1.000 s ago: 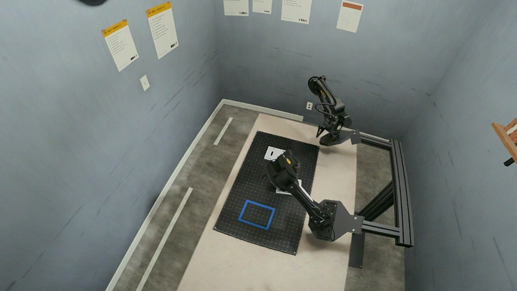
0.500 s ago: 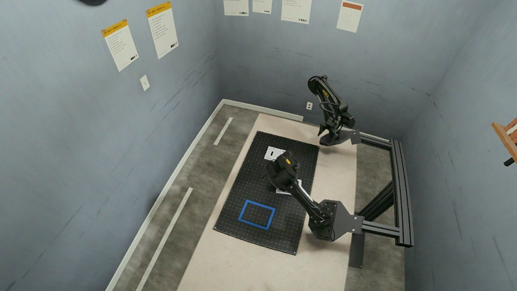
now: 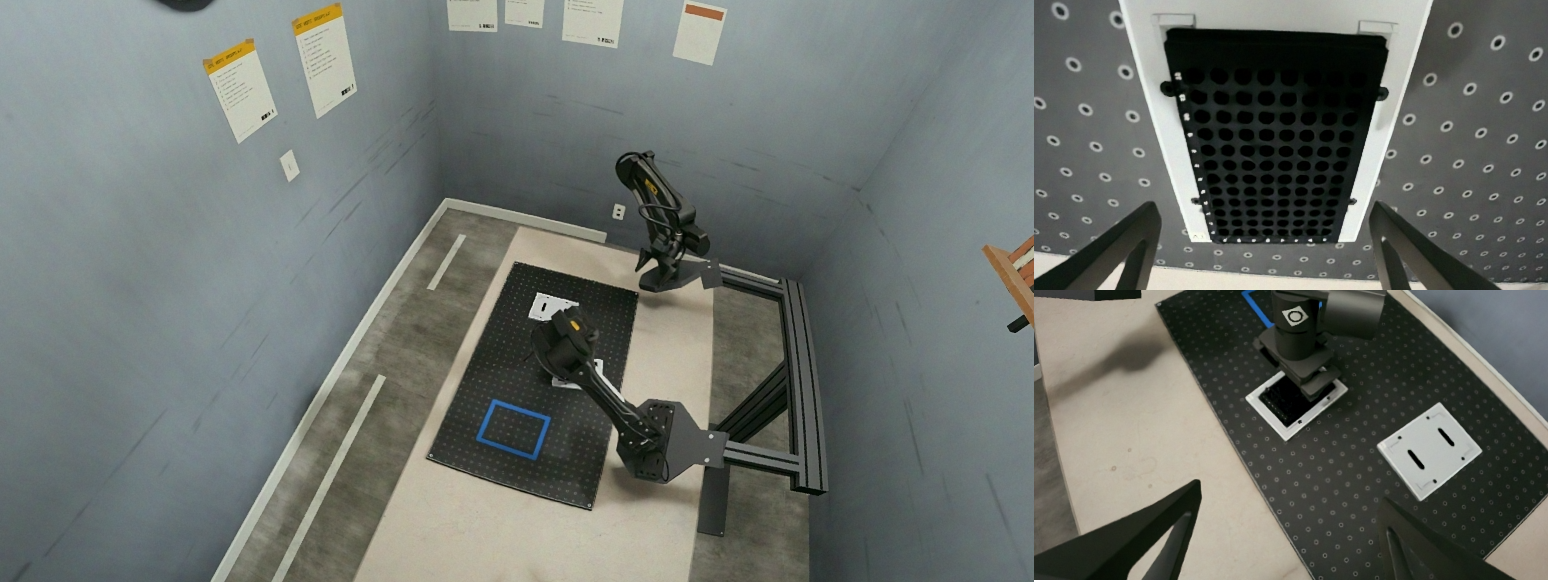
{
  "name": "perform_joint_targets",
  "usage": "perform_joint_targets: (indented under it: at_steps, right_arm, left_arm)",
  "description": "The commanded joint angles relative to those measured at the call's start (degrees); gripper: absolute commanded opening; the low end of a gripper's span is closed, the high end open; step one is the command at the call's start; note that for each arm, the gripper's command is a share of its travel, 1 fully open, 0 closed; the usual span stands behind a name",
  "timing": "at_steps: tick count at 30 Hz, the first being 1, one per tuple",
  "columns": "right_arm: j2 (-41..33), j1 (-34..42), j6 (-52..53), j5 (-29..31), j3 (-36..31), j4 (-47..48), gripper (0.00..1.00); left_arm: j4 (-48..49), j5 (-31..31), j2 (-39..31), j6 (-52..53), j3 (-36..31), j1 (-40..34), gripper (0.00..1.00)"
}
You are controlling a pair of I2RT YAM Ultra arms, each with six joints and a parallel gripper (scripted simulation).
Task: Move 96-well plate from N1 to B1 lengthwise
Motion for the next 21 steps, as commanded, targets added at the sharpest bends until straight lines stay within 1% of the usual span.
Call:
perform_joint_targets:
  at_steps: [1, 21]
  right_arm:
    - [0.8, 0.8, 0.5, 1.9, 0.2, -0.7, 1.00]
    - [0.8, 0.8, 0.5, 1.9, 0.2, -0.7, 1.00]
  left_arm:
    - [2.3, 0.1, 1.1, 1.2, 0.5, 0.5, 1.00]
    - [7.2, 0.4, 4.4, 4.2, 1.4, 2.7, 1.00]
